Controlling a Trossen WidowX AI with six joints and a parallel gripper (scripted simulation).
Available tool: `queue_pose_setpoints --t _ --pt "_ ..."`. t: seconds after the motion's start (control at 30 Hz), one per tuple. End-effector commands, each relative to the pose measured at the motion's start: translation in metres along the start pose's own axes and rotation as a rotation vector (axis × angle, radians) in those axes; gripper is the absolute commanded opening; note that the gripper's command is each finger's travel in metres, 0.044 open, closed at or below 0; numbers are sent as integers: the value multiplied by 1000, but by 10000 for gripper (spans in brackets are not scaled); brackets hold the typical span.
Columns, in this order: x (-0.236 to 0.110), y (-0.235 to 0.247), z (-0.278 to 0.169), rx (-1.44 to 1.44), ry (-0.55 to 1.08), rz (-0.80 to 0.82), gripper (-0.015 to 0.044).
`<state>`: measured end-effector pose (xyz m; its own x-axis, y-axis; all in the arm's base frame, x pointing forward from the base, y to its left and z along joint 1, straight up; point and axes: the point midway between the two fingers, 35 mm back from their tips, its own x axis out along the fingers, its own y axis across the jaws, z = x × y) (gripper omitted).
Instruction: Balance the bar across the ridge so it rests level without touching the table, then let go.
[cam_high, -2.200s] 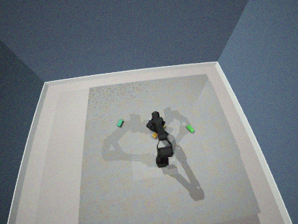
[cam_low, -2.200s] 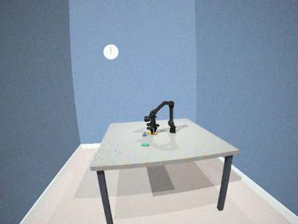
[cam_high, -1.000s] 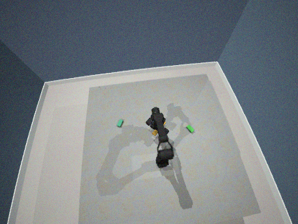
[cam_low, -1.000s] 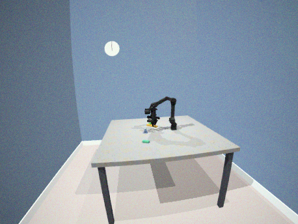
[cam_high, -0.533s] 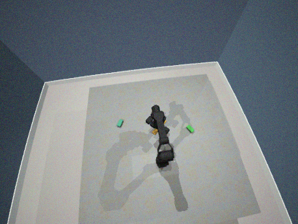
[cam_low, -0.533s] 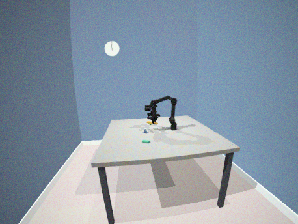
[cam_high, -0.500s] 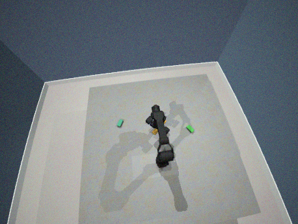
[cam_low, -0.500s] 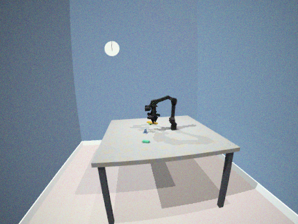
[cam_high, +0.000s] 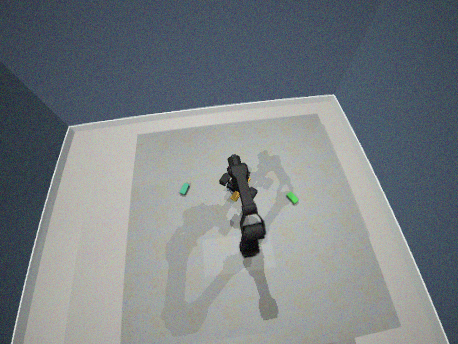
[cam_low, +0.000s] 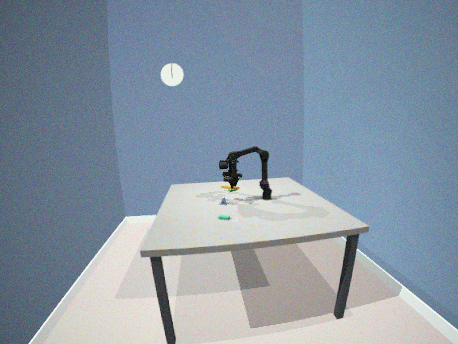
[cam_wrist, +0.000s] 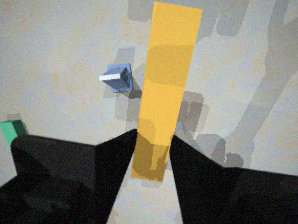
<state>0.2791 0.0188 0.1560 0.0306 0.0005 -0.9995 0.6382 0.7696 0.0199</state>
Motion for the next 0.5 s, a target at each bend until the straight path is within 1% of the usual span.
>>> queue_pose_setpoints --t 0.0,0.47 --pt "-1 17 6 -62 3 1 0" --pt "2 65 19 -249 1 5 0"
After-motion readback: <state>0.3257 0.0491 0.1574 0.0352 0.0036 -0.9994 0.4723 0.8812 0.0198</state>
